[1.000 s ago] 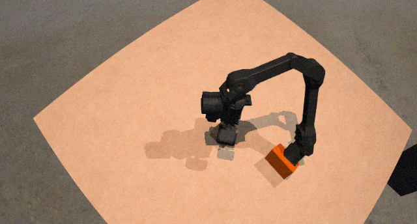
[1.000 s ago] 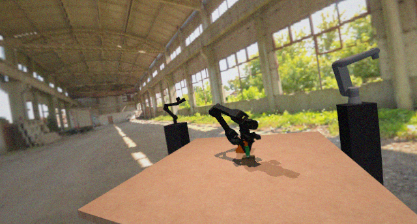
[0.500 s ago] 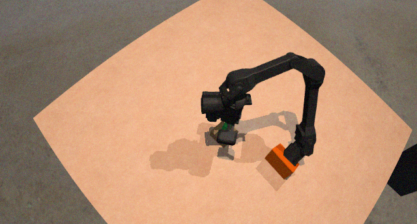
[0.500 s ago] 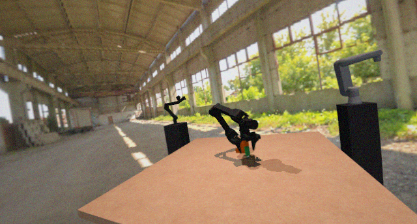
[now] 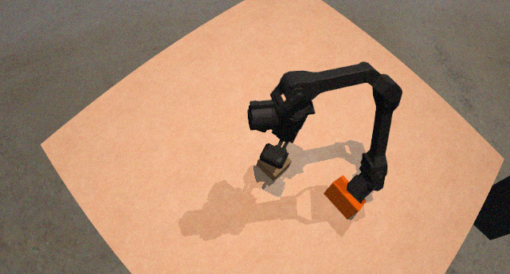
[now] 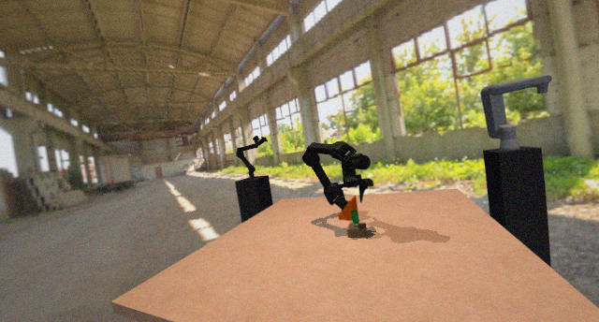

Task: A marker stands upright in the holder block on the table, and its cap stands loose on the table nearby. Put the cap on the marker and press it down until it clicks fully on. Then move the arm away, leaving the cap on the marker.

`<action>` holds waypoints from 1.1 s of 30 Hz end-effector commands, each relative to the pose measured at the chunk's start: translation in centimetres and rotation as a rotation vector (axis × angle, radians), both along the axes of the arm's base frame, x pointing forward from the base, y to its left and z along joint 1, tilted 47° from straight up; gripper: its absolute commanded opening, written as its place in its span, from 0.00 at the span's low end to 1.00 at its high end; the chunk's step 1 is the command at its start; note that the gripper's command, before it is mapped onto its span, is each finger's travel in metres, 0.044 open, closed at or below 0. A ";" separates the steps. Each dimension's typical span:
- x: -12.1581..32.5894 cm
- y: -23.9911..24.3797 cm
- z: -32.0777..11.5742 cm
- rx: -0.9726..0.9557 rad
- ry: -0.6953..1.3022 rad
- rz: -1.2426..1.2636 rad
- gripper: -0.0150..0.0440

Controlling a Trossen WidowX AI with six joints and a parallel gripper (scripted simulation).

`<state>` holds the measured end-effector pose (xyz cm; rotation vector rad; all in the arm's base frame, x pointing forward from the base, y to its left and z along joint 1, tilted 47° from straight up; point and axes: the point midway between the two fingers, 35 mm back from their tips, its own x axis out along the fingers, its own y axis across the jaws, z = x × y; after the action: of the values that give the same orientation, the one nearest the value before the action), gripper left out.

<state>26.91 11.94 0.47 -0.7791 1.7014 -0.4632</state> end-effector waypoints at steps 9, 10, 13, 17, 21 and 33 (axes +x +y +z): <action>-0.2 -0.4 -0.2 -0.038 -0.228 -0.222 0.29; -0.2 -0.4 -0.2 -0.038 -0.228 -0.222 0.25; -0.2 -0.4 -0.2 -0.038 -0.228 -0.222 0.25; -0.2 -0.4 -0.2 -0.038 -0.228 -0.222 0.25; -0.2 -0.5 -0.3 -0.038 -0.228 -0.222 0.25; -0.4 -1.6 -1.4 -0.039 -0.228 -0.222 0.25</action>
<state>26.48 10.62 -0.72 -0.5396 1.5764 -0.7150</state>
